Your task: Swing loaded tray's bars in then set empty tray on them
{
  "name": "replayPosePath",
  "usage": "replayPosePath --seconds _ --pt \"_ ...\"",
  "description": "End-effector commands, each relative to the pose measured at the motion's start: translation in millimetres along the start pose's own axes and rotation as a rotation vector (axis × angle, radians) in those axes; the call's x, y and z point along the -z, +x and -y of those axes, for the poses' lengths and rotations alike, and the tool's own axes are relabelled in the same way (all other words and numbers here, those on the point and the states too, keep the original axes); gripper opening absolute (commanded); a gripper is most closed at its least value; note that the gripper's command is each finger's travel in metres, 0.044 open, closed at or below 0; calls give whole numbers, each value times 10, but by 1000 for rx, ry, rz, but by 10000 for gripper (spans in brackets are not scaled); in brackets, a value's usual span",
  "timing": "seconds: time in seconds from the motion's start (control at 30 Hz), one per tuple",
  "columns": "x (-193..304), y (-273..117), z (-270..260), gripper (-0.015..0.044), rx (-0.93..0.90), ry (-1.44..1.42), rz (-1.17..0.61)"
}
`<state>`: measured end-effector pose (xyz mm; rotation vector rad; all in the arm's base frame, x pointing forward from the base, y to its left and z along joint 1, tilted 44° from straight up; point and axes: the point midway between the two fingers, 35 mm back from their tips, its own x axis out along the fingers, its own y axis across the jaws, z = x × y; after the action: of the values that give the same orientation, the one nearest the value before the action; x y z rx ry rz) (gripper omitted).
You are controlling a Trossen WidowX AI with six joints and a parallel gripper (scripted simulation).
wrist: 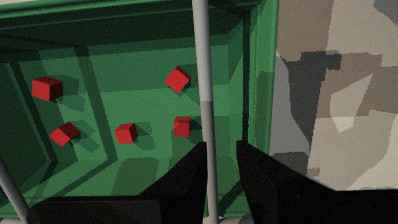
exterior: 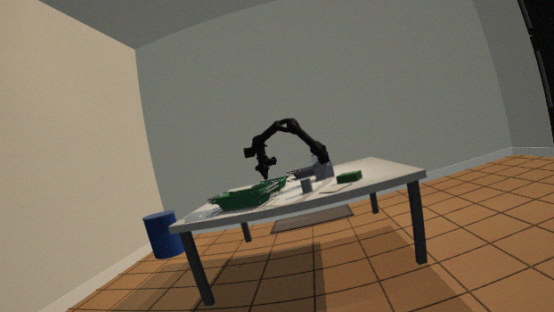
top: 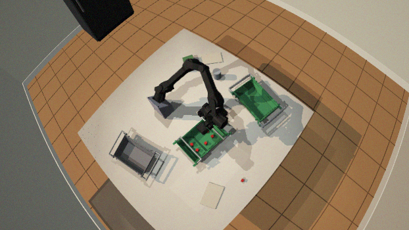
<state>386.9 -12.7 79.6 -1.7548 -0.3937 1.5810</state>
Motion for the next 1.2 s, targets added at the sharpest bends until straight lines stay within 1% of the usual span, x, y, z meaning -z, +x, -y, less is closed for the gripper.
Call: replayPosePath --seconds 0.0,0.03,0.7,0.8,1.17 --pt "11 -123 22 85 -11 -9 -14" --pt "10 -47 7 85 -1 -2 -9" --pt "10 -47 7 85 -1 -2 -9" --pt "10 -47 7 6 -1 -2 -9" --pt "14 -54 9 0 -2 -4 -10"
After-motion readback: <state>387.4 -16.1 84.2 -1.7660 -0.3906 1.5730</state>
